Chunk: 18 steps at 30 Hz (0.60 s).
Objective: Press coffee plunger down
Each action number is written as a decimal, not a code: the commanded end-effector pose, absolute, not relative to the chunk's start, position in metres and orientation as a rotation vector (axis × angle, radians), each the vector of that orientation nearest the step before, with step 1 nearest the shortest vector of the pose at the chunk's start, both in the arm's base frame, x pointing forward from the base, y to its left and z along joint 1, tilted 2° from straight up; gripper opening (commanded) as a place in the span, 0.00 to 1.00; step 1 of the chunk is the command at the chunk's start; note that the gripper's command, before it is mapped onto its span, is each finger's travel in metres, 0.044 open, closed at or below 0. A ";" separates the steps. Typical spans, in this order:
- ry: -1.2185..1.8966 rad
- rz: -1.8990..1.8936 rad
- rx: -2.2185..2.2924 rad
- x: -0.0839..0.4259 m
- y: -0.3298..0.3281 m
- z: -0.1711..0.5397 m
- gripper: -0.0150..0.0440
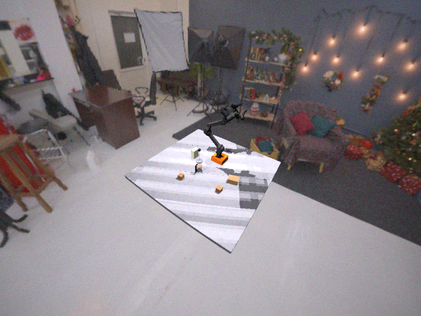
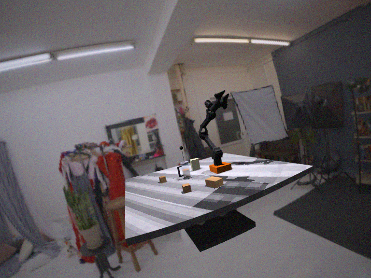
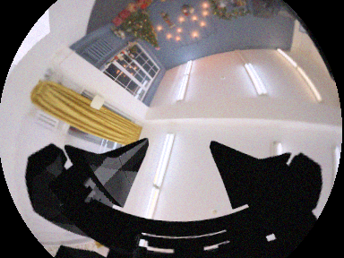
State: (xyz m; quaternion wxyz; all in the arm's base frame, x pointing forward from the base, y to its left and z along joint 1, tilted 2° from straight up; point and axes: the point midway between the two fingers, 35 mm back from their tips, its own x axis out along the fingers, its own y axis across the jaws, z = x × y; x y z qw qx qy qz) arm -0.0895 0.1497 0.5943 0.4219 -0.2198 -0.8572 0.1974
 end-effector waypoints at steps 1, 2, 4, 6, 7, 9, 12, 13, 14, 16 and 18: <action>-2.138 0.505 -0.559 -0.088 0.152 0.594 0.98; -2.121 0.524 -0.575 -0.085 0.155 0.592 1.00; -2.053 0.585 -0.631 -0.074 0.167 0.587 1.00; -1.951 0.613 -0.727 -0.054 0.180 0.581 1.00; -1.901 0.647 -0.757 -0.045 0.187 0.577 1.00; -1.767 0.721 -0.817 -0.023 0.200 0.568 1.00; -1.537 0.797 -0.889 0.016 0.214 0.551 1.00; -1.453 0.817 -0.906 0.030 0.217 0.545 1.00; -1.366 0.833 -0.918 0.045 0.219 0.538 1.00; -1.190 0.851 -0.930 0.074 0.220 0.524 1.00; -1.013 0.850 -0.927 0.103 0.217 0.510 1.00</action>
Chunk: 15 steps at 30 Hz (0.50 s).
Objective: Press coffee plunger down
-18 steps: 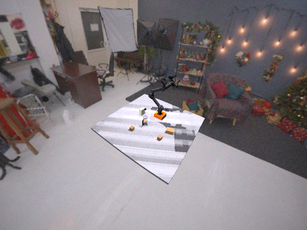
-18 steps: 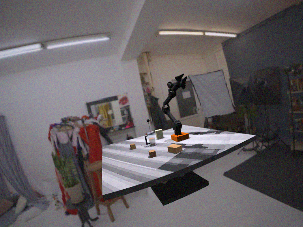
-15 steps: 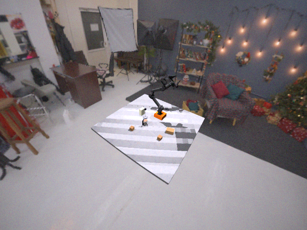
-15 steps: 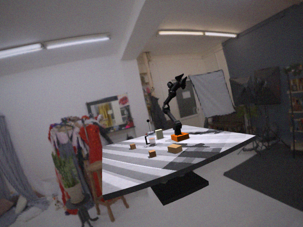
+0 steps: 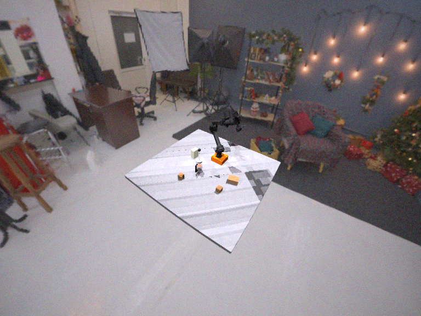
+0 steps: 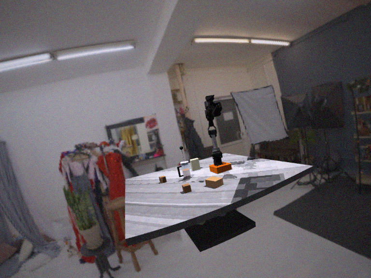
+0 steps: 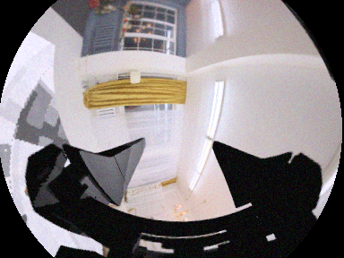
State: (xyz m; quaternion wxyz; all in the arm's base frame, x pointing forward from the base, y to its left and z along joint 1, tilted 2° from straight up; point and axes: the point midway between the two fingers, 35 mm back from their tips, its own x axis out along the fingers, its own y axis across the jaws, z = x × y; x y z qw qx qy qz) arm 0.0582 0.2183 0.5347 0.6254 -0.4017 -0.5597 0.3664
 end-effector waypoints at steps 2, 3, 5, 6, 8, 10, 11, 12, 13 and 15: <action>-0.848 0.827 -0.906 0.131 0.209 0.497 1.00; -0.763 0.812 -0.891 0.144 0.203 0.489 1.00; -0.597 0.767 -0.853 0.171 0.189 0.474 1.00; -0.515 0.739 -0.828 0.183 0.181 0.466 1.00; -0.356 0.672 -0.768 0.206 0.161 0.450 1.00; -0.207 0.591 -0.696 0.225 0.138 0.433 1.00; -0.137 0.548 -0.656 0.233 0.126 0.425 1.00; -0.069 0.503 -0.614 0.240 0.113 0.416 1.00; -0.005 0.455 -0.570 0.246 0.100 0.408 1.00; 0.116 0.350 -0.475 0.255 0.073 0.391 1.00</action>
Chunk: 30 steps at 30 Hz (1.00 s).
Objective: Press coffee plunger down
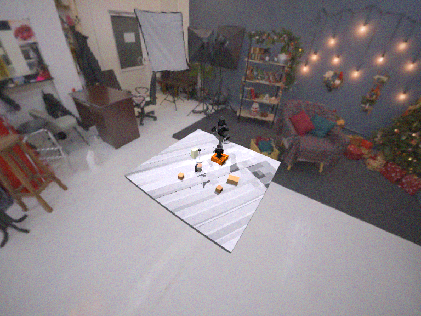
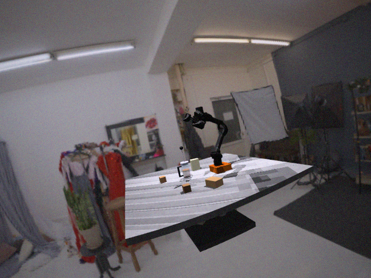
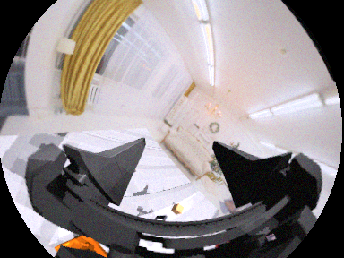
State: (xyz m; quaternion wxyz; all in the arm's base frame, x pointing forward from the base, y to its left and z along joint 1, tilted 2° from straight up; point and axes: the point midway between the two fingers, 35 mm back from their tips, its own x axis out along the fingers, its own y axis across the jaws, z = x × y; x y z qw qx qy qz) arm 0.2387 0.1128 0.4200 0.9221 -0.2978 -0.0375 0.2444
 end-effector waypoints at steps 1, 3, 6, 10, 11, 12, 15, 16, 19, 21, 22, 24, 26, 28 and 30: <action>0.172 0.294 -0.424 0.258 0.059 0.383 1.00; 0.276 0.176 -0.319 0.261 0.030 0.367 1.00; 0.410 -0.017 -0.152 0.257 -0.013 0.343 1.00; 0.521 -0.242 0.036 0.242 -0.057 0.319 1.00; 0.527 -0.260 0.050 0.240 -0.060 0.318 1.00; 0.529 -0.267 0.055 0.239 -0.061 0.317 1.00; 0.529 -0.268 0.055 0.239 -0.061 0.309 1.00; 0.529 -0.268 0.055 0.239 -0.061 0.303 1.00; 0.529 -0.269 0.055 0.239 -0.061 0.281 1.00; 0.529 -0.271 0.056 0.238 -0.062 0.263 1.00; 0.529 -0.273 0.056 0.237 -0.062 0.258 1.00; 0.529 -0.275 0.057 0.237 -0.063 0.257 1.00; 0.529 -0.279 0.058 0.236 -0.063 0.258 1.00; 0.529 -0.279 0.058 0.237 -0.064 0.257 1.00; 0.529 -0.279 0.057 0.239 -0.064 0.256 1.00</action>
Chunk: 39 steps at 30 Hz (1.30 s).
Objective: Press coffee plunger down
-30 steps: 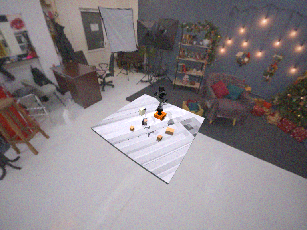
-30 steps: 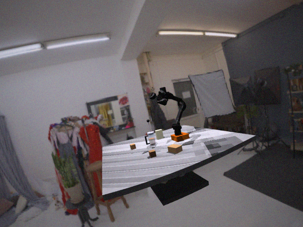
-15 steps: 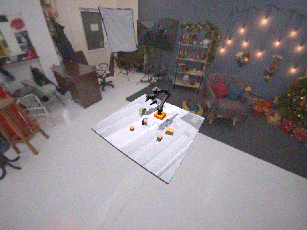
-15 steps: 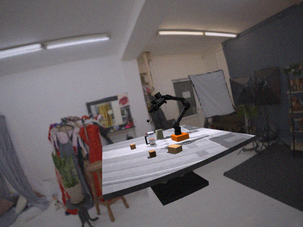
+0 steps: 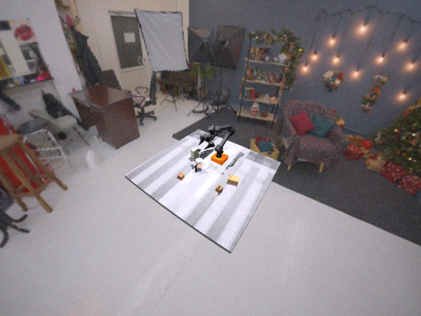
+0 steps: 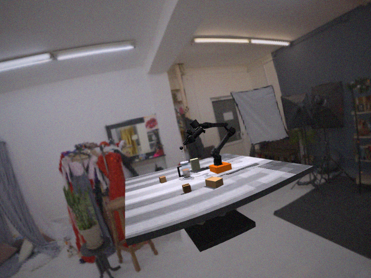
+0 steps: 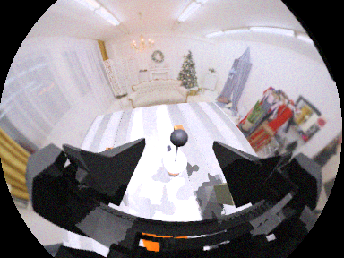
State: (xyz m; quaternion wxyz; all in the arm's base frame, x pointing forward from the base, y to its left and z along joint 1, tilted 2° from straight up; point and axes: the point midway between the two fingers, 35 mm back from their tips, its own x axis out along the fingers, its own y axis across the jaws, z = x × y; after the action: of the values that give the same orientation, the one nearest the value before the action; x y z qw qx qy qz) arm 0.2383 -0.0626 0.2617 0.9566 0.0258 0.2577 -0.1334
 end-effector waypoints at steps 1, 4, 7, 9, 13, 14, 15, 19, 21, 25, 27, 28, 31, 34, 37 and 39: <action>0.529 -0.279 0.057 0.241 -0.065 0.256 1.00; 0.528 -0.278 0.057 0.245 -0.066 0.253 1.00; 0.528 -0.278 0.057 0.249 -0.067 0.251 1.00; 0.528 -0.278 0.057 0.252 -0.068 0.249 1.00; 0.527 -0.278 0.057 0.257 -0.069 0.246 1.00; 0.527 -0.278 0.057 0.258 -0.070 0.245 1.00; 0.527 -0.278 0.057 0.260 -0.070 0.244 1.00; 0.526 -0.278 0.057 0.265 -0.072 0.241 1.00; 0.526 -0.278 0.057 0.267 -0.072 0.239 1.00; 0.526 -0.278 0.057 0.269 -0.073 0.238 0.96; 0.526 -0.278 0.057 0.269 -0.073 0.238 0.87; 0.526 -0.278 0.057 0.269 -0.073 0.238 0.82; 0.526 -0.278 0.057 0.269 -0.073 0.238 0.69; 0.526 -0.278 0.057 0.269 -0.073 0.238 0.56; 0.526 -0.278 0.057 0.269 -0.073 0.238 0.47; 0.526 -0.278 0.057 0.269 -0.073 0.238 0.47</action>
State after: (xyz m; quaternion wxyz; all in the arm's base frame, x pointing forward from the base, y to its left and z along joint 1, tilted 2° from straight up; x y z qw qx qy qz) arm 0.2694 -0.0730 0.2402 0.9563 0.0283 0.2565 -0.1375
